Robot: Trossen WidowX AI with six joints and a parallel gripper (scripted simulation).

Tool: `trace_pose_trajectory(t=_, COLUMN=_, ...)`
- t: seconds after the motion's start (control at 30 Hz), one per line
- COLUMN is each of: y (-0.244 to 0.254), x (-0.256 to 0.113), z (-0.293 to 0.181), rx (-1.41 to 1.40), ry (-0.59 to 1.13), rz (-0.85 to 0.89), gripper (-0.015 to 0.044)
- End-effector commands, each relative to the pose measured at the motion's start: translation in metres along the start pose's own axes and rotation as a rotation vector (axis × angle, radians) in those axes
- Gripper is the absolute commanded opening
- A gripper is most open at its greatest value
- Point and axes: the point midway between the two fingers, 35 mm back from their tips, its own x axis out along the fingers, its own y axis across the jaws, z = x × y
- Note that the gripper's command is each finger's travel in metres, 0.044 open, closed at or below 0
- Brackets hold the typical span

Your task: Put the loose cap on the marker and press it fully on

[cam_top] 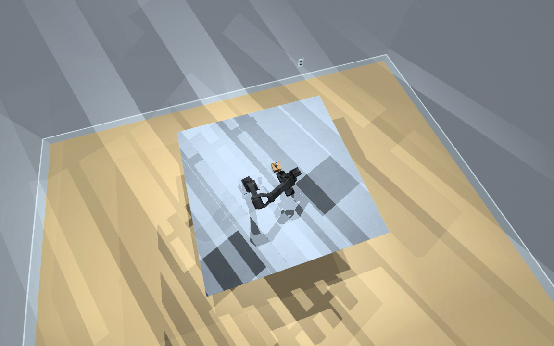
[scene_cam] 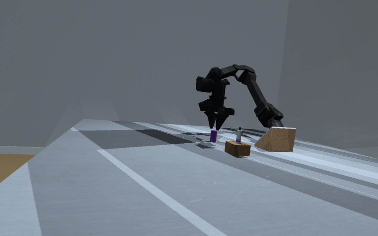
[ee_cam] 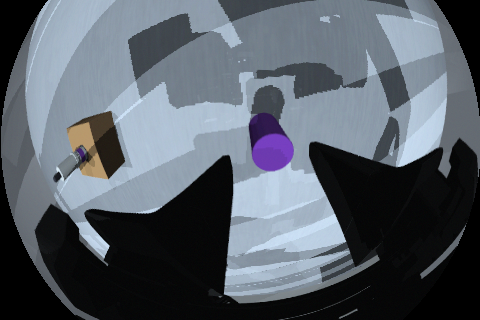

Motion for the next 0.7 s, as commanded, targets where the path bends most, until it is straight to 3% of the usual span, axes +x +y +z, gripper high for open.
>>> trace_pose_trajectory(t=0.0, y=-0.001, x=0.007, z=-0.001, rx=-0.003, ry=0.003, rz=-0.005, gripper=0.0236)
trace_pose_trajectory(t=0.67, y=-0.002, x=0.039, z=-0.002, rx=-0.002, ry=0.003, rz=-0.009, gripper=0.0236)
